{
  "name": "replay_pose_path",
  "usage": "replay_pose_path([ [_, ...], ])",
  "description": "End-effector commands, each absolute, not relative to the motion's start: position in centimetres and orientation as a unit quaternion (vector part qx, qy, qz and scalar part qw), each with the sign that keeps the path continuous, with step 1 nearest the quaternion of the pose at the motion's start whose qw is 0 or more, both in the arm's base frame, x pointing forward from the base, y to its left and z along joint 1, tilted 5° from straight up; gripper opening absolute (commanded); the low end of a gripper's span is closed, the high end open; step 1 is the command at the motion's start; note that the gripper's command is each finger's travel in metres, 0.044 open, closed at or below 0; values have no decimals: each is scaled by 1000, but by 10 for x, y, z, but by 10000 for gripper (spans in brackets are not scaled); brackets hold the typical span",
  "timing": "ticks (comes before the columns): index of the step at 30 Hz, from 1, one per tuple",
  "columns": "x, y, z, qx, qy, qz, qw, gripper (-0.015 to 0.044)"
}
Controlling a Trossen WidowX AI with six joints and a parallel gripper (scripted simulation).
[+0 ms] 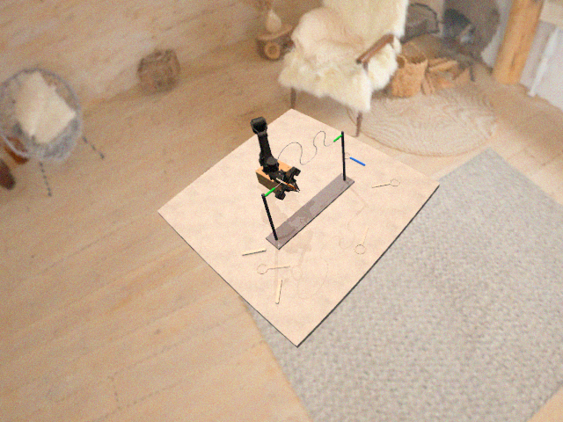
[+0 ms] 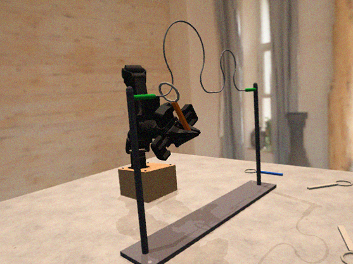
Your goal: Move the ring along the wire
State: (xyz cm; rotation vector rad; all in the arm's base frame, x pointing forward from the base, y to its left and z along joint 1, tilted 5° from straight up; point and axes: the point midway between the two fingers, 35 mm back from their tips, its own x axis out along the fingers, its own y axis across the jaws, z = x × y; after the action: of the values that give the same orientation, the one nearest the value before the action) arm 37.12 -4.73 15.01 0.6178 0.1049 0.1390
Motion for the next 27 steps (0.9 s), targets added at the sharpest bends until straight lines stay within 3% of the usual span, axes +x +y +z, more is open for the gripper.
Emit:
replay_pose_path([
  [1, 365, -39, 158, 339, 71, 72, 935, -150],
  [27, 315, -6, 236, 547, 232, 167, 787, -150],
])
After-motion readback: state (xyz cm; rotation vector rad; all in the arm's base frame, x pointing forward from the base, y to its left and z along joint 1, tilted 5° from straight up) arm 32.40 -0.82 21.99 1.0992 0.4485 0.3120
